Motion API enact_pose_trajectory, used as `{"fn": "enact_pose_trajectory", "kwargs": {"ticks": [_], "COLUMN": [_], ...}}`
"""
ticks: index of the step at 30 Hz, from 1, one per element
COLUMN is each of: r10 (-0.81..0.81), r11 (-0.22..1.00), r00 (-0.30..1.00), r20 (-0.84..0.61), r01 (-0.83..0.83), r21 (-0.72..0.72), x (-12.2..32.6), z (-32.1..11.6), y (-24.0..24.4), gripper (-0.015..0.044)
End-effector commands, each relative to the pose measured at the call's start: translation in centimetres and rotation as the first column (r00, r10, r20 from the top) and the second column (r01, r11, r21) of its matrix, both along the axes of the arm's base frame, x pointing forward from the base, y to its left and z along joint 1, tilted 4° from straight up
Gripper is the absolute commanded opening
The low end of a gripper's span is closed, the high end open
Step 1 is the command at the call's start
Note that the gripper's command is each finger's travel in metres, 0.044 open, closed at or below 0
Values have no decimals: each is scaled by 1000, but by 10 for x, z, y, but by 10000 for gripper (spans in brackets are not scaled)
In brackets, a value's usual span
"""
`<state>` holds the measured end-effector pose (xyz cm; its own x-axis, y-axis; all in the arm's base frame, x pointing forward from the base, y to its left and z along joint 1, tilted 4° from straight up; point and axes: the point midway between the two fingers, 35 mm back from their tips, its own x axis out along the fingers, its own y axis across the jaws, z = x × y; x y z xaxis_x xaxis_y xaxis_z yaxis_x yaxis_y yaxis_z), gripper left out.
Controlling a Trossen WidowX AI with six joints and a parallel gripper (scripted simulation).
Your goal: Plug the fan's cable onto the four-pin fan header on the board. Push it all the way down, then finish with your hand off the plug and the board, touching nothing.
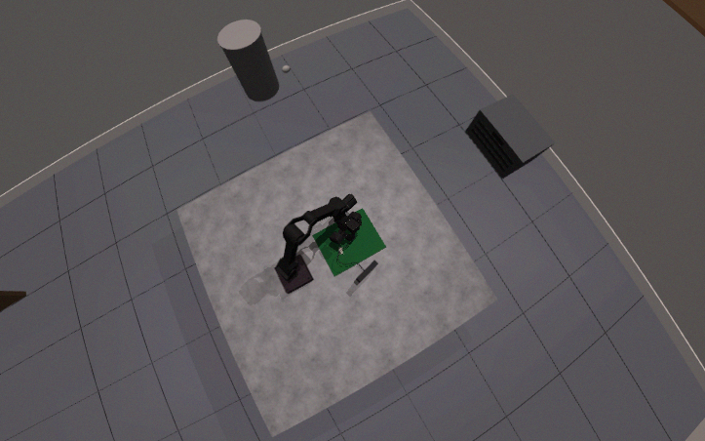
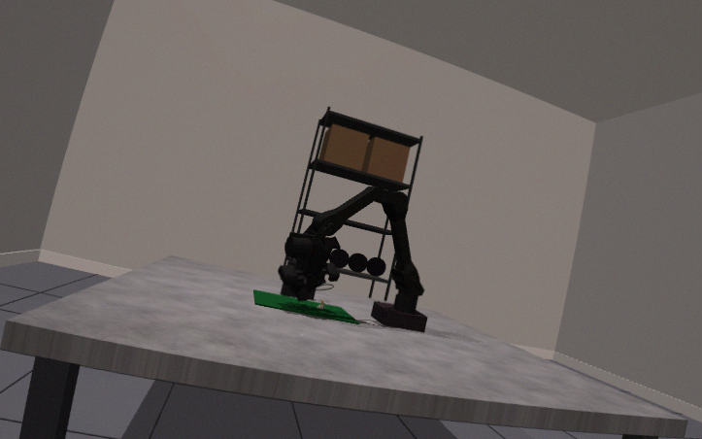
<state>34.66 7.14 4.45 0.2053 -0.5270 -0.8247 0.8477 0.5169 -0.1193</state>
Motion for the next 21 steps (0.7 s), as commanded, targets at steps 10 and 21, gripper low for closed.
{"fn": "enact_pose_trajectory", "kwargs": {"ticks": [10,21], "r10": [8,40], "r11": [990,968], "r00": [995,980], "r20": [98,195], "r01": [6,10], "r21": [-141,-250], "x": [-2,-3], "z": [-3,-2], "y": [1,5], "gripper": [0,0]}}
